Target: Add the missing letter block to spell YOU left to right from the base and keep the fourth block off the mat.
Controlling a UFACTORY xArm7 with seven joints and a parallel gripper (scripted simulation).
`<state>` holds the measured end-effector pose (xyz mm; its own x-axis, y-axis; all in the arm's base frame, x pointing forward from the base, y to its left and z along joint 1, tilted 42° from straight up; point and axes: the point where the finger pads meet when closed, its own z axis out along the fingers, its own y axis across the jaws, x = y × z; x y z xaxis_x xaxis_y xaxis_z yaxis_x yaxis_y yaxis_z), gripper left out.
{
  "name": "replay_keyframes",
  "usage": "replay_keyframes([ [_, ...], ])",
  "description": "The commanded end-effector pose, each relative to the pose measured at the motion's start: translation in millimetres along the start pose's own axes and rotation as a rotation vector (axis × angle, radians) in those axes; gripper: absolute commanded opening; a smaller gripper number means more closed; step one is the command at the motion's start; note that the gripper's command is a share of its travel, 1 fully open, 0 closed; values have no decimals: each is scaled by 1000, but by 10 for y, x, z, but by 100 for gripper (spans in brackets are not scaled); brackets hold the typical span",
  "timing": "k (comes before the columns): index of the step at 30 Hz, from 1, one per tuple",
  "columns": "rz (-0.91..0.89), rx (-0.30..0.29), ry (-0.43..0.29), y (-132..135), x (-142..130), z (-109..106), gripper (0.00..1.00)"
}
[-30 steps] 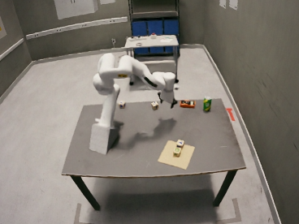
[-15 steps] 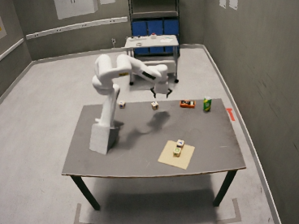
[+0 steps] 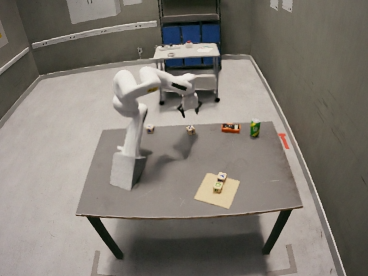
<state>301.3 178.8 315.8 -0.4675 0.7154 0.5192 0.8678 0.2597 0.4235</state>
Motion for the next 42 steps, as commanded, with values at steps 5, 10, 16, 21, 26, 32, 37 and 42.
replay_keyframes([
  [5,-58,-9,-14,-37,76,-13,100],
  [10,-58,-9,-14,-37,76,-13,100],
  [16,-58,-9,-14,-37,76,-13,100],
  [21,-40,-8,-14,-37,79,-11,100],
  [26,135,-6,-11,-43,105,19,100],
  [32,295,-5,-9,-45,122,51,100],
  [37,458,-4,-7,-46,133,87,100],
  [42,624,-3,-6,-44,138,127,100],
])
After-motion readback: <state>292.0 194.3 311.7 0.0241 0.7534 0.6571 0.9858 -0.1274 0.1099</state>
